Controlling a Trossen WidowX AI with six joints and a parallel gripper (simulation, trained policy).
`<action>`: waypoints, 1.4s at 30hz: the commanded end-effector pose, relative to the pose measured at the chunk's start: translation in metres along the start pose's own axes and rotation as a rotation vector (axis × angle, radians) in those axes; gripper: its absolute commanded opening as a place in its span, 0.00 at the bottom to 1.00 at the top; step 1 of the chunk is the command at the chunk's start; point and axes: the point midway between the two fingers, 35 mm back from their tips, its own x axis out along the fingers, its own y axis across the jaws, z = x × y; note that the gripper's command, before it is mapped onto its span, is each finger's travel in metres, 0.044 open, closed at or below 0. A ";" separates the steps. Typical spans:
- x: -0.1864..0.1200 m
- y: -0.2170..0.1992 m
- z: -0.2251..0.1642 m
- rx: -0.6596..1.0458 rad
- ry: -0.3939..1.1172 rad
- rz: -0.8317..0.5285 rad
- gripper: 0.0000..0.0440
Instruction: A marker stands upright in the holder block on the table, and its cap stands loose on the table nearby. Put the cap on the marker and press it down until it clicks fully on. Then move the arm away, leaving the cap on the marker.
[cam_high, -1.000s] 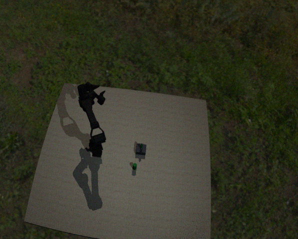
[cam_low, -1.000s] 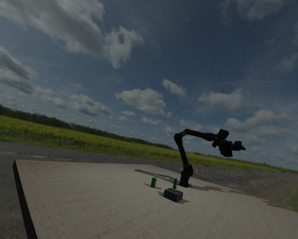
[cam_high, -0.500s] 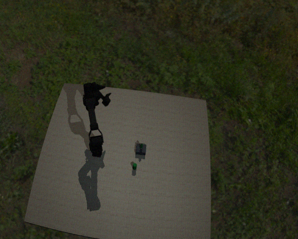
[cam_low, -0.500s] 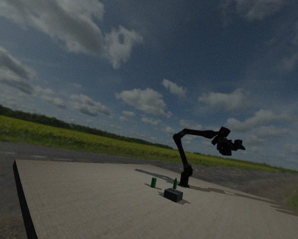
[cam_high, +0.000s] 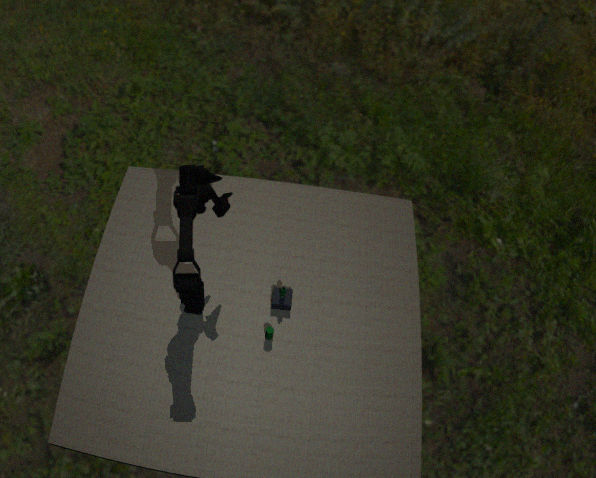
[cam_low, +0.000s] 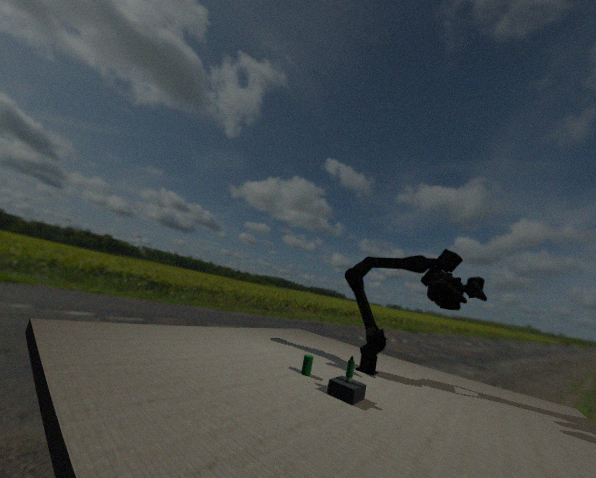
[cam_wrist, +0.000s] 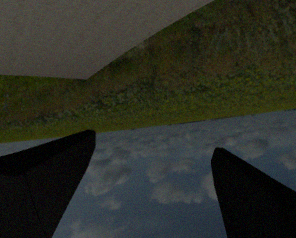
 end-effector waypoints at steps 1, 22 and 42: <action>0.003 0.010 -0.004 0.029 -0.022 0.024 0.74; 0.021 0.061 -0.010 0.148 -0.135 0.170 0.74; 0.029 0.119 -0.008 0.272 -0.233 0.340 0.74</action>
